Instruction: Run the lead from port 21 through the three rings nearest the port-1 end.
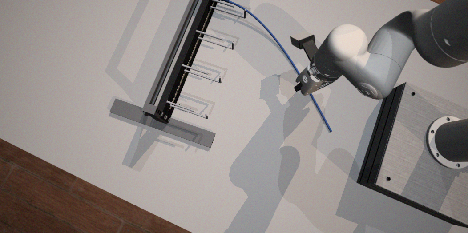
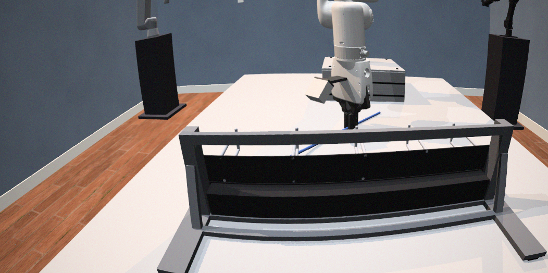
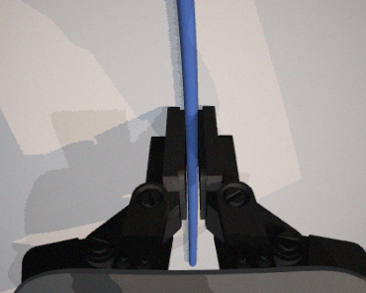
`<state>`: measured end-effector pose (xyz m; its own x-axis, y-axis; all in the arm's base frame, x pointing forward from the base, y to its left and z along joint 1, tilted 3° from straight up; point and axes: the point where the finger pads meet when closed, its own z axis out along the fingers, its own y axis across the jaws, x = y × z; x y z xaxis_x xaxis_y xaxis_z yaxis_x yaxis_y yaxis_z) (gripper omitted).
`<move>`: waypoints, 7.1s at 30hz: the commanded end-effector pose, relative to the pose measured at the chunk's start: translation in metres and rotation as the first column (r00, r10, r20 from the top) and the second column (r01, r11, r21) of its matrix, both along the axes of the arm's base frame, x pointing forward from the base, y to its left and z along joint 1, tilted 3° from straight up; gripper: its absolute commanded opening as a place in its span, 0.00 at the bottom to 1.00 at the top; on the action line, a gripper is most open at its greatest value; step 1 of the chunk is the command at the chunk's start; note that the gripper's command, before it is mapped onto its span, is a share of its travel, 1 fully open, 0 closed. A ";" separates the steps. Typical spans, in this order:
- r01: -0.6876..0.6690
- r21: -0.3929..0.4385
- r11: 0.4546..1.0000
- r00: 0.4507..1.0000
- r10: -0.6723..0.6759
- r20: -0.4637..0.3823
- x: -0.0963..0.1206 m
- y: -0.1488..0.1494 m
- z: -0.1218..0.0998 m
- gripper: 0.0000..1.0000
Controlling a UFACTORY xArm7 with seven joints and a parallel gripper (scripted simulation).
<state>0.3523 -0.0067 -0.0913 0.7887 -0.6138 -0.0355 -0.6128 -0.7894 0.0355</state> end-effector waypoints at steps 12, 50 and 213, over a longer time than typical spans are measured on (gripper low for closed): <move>0.000 0.000 1.000 1.000 0.000 0.004 0.002 0.000 0.008 0.00; 0.000 0.000 1.000 1.000 0.000 0.004 0.004 0.000 0.040 0.00; 0.705 -0.031 0.709 0.709 -0.705 0.022 0.232 0.162 0.082 0.00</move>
